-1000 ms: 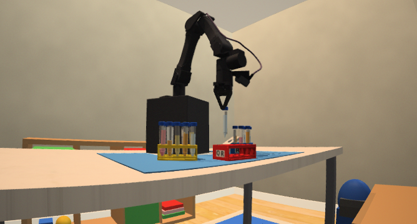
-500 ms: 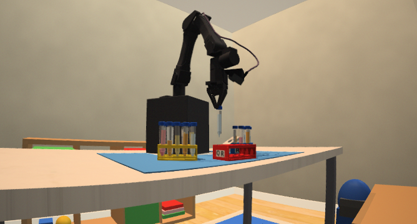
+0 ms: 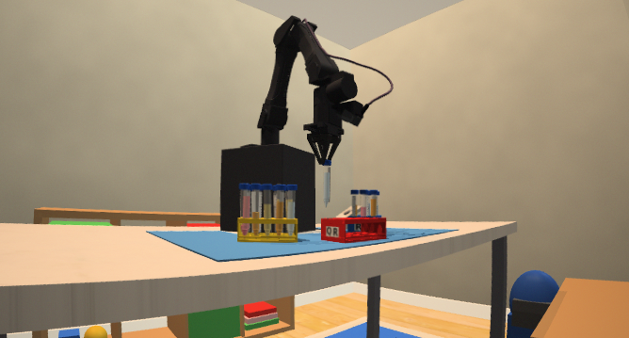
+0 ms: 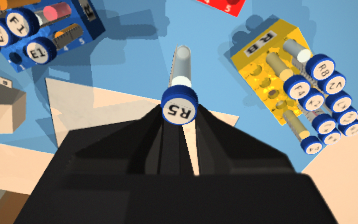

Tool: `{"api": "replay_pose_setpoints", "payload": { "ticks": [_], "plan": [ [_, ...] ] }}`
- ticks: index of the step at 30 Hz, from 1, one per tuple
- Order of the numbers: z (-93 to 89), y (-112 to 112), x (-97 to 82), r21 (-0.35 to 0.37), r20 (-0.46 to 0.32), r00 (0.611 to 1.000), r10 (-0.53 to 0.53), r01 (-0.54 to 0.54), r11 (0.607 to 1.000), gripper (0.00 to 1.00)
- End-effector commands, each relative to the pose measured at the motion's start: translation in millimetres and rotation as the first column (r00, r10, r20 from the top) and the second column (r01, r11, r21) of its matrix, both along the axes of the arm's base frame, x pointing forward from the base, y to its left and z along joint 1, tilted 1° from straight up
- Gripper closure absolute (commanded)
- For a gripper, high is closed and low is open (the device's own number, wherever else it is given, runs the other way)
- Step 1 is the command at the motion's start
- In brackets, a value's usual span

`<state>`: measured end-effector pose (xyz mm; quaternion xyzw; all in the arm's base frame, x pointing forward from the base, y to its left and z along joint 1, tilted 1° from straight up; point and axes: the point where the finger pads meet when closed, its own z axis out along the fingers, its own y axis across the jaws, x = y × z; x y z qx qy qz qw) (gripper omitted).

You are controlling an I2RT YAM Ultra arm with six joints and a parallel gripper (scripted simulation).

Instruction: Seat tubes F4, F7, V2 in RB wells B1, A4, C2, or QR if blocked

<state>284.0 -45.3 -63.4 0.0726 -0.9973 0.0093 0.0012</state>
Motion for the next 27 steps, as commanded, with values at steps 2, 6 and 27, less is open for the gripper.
{"api": "replay_pose_setpoints", "payload": {
  "ticks": [2,6,27],
  "plan": [
    [5.0,-11.8,-4.1,-0.002,0.028,0.999,-0.027,0.027,1.000,1.00],
    [5.0,-19.2,-10.5,-0.002,0.028,0.999,-0.027,0.027,1.000,1.00],
    [5.1,-67.5,-50.4,-0.002,0.028,0.999,-0.027,0.027,1.000,1.00]
  ]
}}
